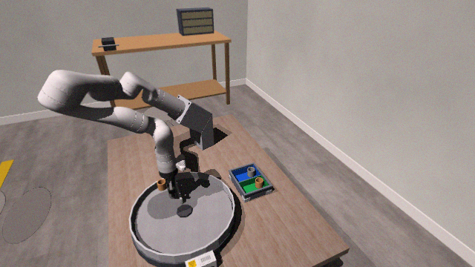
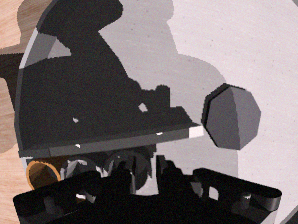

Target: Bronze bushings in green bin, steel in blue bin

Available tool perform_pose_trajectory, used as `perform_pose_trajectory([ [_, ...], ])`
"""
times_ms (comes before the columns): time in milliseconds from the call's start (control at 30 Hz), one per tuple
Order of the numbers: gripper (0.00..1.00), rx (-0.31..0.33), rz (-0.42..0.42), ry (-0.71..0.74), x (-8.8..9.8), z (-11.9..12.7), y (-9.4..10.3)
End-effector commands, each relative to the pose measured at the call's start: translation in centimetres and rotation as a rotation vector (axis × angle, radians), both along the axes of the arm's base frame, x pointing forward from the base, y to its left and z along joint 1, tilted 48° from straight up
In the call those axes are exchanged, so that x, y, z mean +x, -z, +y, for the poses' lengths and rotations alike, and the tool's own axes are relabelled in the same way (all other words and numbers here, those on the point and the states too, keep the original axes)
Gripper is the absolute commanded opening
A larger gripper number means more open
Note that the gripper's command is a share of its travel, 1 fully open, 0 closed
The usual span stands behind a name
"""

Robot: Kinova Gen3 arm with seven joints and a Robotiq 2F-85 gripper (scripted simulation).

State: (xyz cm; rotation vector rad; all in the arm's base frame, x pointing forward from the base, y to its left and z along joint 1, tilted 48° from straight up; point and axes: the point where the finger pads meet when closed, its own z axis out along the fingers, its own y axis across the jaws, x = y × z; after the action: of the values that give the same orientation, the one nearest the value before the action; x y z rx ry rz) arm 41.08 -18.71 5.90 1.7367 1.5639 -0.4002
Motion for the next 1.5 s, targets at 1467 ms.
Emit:
perform_pose_trajectory([
  [1467, 0.0, -0.001, 0.0, 0.001, 0.11, -0.2, 0.15],
])
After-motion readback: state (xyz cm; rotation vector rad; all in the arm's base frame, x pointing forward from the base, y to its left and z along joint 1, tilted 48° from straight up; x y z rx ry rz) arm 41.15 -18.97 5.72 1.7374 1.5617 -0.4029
